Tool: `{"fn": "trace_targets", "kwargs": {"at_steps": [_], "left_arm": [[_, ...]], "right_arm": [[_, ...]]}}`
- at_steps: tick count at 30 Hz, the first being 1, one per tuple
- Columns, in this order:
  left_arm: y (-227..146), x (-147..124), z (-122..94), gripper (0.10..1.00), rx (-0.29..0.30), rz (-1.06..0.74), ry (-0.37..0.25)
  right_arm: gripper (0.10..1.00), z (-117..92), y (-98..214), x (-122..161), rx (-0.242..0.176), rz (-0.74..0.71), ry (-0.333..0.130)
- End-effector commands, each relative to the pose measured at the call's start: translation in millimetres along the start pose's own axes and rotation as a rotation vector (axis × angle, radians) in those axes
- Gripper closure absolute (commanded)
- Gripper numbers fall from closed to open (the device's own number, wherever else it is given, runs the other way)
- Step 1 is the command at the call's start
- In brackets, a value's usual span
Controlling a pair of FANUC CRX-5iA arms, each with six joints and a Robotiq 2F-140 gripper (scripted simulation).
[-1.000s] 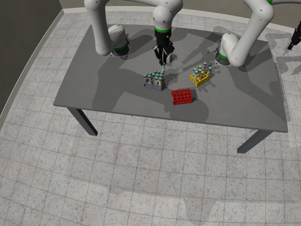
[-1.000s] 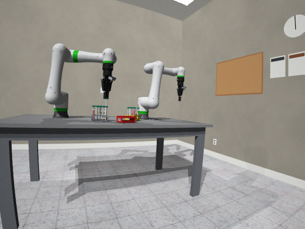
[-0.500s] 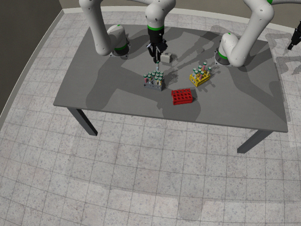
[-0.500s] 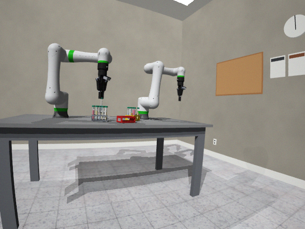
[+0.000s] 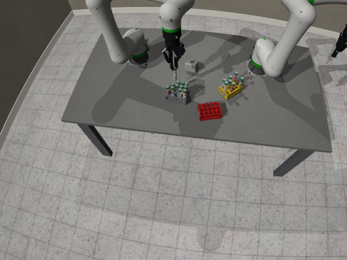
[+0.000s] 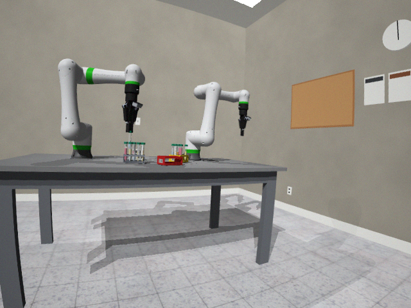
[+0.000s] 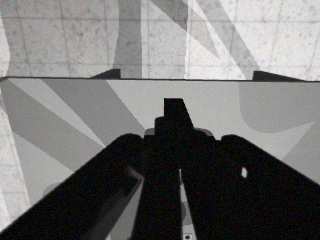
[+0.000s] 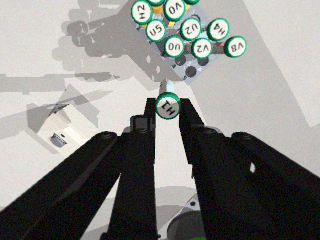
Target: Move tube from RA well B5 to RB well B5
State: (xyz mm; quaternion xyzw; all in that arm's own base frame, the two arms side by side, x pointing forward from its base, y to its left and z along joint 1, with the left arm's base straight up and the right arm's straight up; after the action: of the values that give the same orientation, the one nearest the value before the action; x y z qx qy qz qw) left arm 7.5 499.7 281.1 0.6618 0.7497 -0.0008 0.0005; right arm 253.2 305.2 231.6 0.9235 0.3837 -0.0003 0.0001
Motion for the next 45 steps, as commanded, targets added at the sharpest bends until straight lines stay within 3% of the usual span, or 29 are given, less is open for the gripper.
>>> {"fn": "trace_targets", "kwargs": {"at_steps": [1, 4, 45], "left_arm": [[0.2, 0.2, -0.9, 0.999, 0.000, 0.000, 0.002], [0.2, 0.2, -0.9, 0.999, 0.000, 0.000, 0.002], [0.2, 0.2, -0.9, 0.999, 0.000, 0.000, 0.002]], "right_arm": [[0.999, -0.8, 4.0, -7.6, 0.000, 0.000, 0.002], [0.999, -0.8, 8.1, -16.3, 0.000, 0.000, 0.002], [0.999, -0.7, 44.1, 10.7, 0.000, 0.000, 0.002]]}}
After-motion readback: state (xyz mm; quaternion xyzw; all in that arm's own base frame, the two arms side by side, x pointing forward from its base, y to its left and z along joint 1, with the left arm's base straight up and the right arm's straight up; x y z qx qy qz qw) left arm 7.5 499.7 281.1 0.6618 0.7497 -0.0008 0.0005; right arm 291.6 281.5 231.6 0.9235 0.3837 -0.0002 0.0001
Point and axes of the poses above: on each arm, the point where the finger pads meet when closed, its own z axis out along the fingers, its own y axis across the jaws, x = y × z, the point moved 1 cm from there along -z, back along the fingers, and after that the axes turned 8 degrees about -z, right-handed, at the moved point
